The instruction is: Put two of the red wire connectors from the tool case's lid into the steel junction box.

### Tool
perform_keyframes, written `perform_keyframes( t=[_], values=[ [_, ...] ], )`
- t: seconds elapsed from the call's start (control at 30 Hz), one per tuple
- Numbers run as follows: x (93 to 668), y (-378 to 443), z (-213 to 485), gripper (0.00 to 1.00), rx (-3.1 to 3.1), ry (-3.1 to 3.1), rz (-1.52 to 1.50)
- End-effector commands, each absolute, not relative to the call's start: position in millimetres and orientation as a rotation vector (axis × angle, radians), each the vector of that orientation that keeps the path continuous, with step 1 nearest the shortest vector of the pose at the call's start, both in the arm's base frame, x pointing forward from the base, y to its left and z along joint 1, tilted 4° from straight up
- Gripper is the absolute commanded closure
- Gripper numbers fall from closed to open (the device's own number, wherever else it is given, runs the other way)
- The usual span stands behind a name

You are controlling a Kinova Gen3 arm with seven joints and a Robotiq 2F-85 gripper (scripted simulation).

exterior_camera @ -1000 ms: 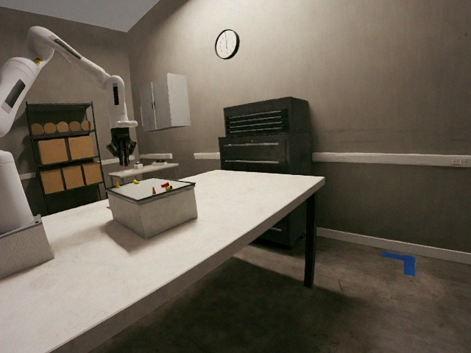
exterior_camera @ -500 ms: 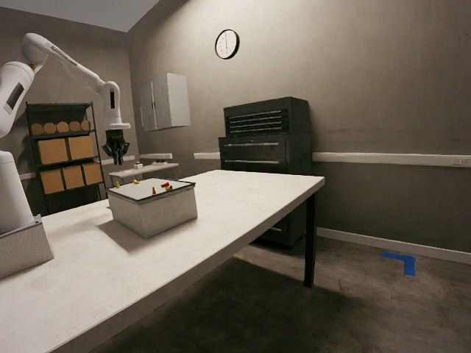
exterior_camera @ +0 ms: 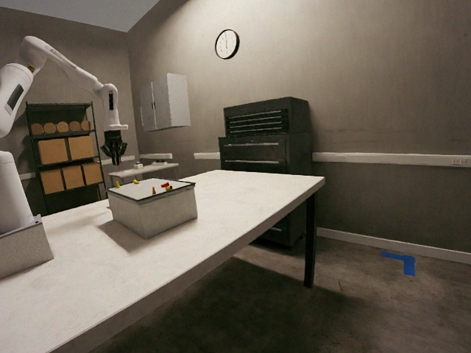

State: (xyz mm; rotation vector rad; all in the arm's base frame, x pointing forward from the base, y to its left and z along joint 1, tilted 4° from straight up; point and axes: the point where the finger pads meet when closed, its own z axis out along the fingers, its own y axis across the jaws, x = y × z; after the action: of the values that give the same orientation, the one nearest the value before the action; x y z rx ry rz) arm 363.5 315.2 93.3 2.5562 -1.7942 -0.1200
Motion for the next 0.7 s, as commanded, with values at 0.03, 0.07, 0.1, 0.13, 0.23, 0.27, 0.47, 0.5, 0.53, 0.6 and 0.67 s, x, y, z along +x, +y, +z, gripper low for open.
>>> perform_keyframes(
  t=[0.03,0.07,0.1,0.13,0.23,0.27,0.47,0.5,0.53,0.6,0.67],
  values=[
    [363.6,316.4,93.7,0.81,2.559,-1.792,-0.119],
    [363.6,316.4,93.7,0.81,2.559,-1.792,-0.119],
    [363.6,316.4,93.7,0.81,2.559,-1.792,-0.119],
    [363.6,316.4,93.7,0.81,2.559,-1.792,-0.119],
    [363.6,316.4,93.7,0.81,2.559,-1.792,-0.119],
    [363.6,316.4,93.7,0.81,2.559,-1.792,-0.119],
    [363.4,316.5,90.5,0.81,2.559,-1.792,-0.119],
    [363.3,316.6,88.3,0.81,2.559,-1.792,-0.119],
    [363.1,316.7,85.6,0.81,2.559,-1.792,-0.119],
    [363.1,316.7,85.6,0.81,2.559,-1.792,-0.119],
    [362.5,316.9,77.9,0.81,2.559,-1.792,-0.119]
  ],
)
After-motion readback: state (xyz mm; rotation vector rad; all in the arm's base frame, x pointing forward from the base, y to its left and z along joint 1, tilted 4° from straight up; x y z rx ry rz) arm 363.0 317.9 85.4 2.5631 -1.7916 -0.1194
